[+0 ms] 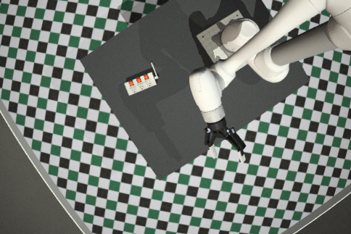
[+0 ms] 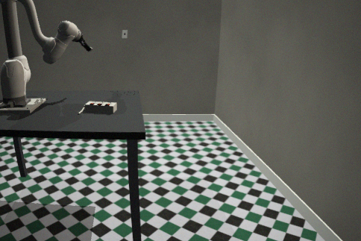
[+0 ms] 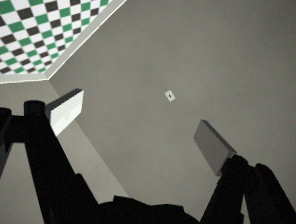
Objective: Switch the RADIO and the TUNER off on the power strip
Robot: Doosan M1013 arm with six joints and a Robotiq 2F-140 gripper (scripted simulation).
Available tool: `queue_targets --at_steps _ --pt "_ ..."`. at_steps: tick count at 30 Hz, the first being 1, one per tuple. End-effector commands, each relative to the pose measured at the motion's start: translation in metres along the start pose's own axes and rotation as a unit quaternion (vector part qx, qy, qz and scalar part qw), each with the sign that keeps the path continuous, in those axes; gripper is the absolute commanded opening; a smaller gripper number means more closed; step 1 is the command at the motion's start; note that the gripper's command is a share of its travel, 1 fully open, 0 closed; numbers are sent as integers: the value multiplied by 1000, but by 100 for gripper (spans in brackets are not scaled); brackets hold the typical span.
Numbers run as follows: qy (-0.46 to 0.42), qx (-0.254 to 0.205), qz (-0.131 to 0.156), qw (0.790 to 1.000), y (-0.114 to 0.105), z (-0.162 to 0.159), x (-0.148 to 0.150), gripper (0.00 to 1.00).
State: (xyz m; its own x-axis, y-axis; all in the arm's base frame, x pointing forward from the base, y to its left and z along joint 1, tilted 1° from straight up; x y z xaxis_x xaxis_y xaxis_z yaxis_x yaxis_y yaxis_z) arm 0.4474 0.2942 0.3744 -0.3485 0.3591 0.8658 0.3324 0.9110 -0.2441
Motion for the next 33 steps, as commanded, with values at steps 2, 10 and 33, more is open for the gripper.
queue_targets --at_steps 2,10,33 --pt "0 0 0 1000 0 0 0 100" --pt "0 0 0 1000 0 0 0 100" --pt "157 35 73 984 -20 -27 -58 100"
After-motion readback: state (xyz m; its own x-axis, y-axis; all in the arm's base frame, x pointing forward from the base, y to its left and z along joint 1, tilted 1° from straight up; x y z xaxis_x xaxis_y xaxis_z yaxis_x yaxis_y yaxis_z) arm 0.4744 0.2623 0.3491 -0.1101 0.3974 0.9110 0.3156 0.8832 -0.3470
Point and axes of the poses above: the point where the finger pads meet when closed, its own y axis out along the fingers, its own x axis across the jaws, z = x × y, the point moved 7 cm from there along -y, back along the fingers, and after that the axes turned 13 degrees about y, right-handed, at the moved point
